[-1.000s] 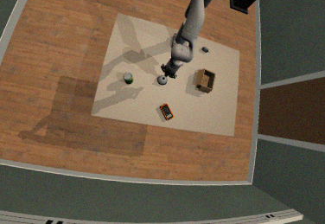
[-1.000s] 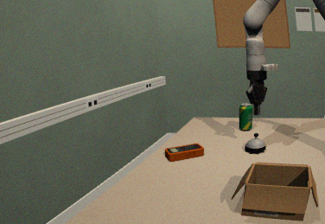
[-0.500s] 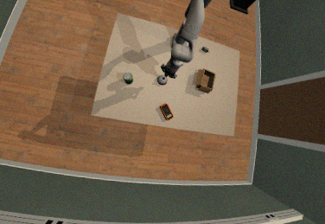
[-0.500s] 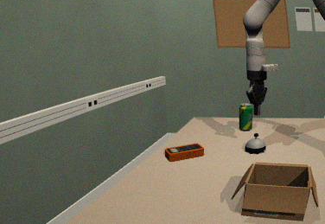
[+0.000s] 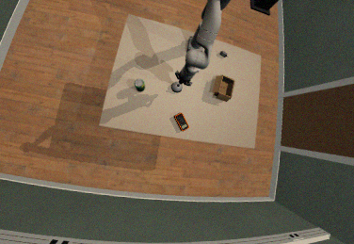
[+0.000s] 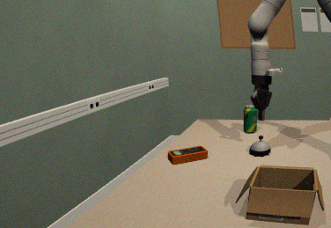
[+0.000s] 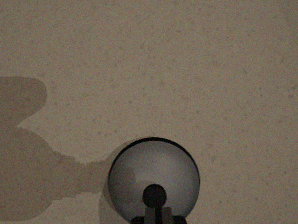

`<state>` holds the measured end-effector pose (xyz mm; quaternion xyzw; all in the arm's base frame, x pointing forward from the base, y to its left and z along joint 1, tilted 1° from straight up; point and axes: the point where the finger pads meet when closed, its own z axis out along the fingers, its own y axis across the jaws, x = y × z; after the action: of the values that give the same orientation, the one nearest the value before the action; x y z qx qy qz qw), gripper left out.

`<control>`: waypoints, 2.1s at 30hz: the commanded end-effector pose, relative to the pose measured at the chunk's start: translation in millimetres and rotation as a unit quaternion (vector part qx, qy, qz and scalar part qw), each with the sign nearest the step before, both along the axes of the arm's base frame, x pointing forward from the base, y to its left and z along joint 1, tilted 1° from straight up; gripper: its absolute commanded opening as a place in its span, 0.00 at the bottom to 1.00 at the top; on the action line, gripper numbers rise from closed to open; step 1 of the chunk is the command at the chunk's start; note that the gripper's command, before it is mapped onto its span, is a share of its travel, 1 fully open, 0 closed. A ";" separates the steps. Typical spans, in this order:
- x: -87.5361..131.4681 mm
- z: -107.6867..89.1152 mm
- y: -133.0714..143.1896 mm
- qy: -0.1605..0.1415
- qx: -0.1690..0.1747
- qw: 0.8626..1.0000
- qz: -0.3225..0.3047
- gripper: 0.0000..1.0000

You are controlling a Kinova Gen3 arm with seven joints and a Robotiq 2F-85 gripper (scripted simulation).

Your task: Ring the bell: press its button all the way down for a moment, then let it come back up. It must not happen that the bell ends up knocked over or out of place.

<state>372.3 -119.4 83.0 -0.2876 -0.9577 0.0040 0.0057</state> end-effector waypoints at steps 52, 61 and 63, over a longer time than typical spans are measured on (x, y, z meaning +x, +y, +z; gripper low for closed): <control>-3.3 -51.5 -2.1 0.004 -0.001 1.000 0.004 0.10; -3.3 -51.5 -2.1 0.004 -0.001 1.000 0.004 0.10; -3.3 -51.5 -2.1 0.004 -0.001 1.000 0.004 0.10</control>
<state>368.9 -121.3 32.7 -0.2844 -0.9586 0.0058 0.0104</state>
